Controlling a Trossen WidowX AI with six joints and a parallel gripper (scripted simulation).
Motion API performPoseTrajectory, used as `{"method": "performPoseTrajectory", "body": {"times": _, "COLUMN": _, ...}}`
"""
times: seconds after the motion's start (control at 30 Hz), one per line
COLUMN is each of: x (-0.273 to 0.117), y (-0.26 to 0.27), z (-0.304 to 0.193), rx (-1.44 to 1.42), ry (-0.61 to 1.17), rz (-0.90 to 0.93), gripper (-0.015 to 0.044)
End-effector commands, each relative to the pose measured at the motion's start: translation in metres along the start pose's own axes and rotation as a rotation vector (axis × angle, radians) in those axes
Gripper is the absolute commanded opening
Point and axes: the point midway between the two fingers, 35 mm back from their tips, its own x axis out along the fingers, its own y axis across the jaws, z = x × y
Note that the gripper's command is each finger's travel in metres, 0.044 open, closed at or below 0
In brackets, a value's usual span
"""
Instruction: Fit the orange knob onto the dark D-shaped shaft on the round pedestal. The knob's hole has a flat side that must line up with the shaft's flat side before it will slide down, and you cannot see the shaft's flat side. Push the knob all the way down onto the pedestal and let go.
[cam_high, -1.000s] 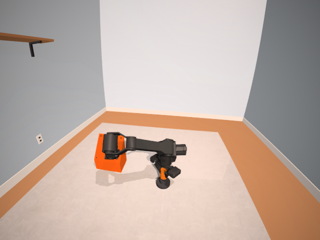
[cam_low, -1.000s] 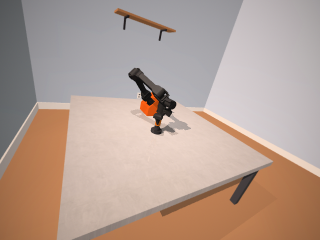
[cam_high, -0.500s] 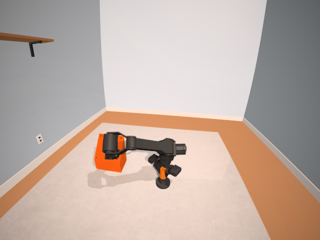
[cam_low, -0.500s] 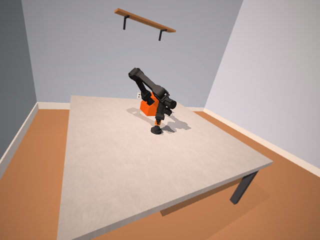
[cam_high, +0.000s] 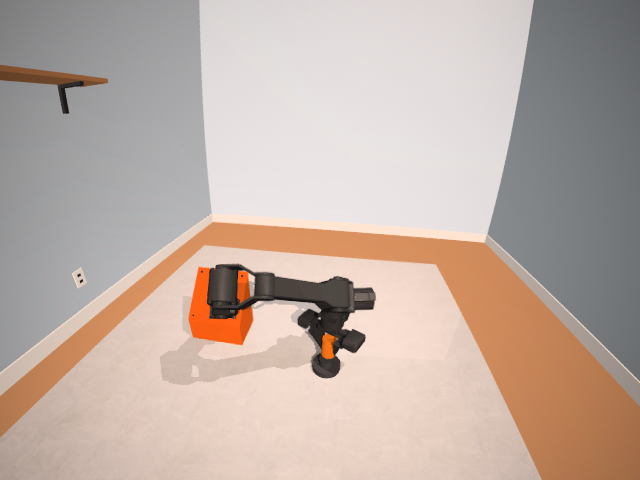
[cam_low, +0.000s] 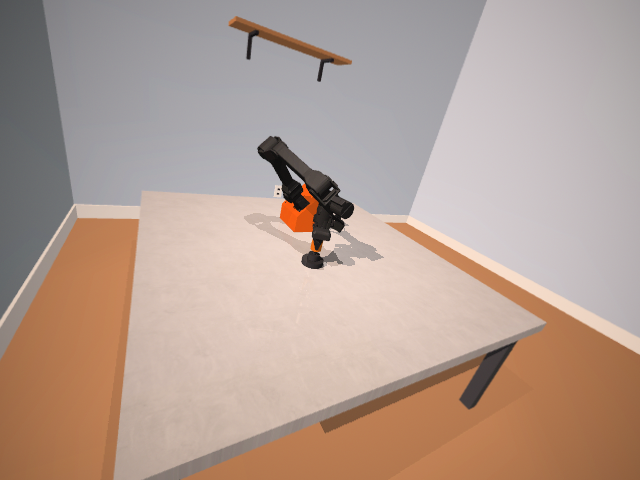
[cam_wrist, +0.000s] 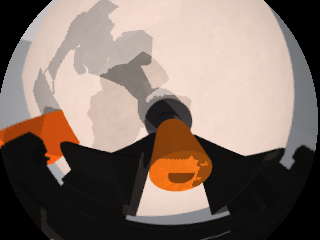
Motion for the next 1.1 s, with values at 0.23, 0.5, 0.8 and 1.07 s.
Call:
{"method": "performPoseTrajectory", "body": {"times": 0.23, "x": -0.0019, "y": -0.0043, "z": -0.0009, "rx": 0.002, "ry": -0.007, "rz": -0.006, "gripper": 0.0}}
{"method": "performPoseTrajectory", "body": {"times": 0.5, "x": -0.0004, "y": -0.0029, "z": -0.0006, "rx": 0.002, "ry": -0.007, "rz": -0.006, "gripper": 0.0}}
{"method": "performPoseTrajectory", "body": {"times": 0.8, "x": 0.0009, "y": -0.0005, "z": -0.0003, "rx": 0.001, "ry": -0.007, "rz": -0.006, "gripper": 0.0}}
{"method": "performPoseTrajectory", "body": {"times": 1.07, "x": -0.0001, "y": 0.0047, "z": -0.0011, "rx": 0.001, "ry": -0.007, "rz": -0.006, "gripper": 0.0}}
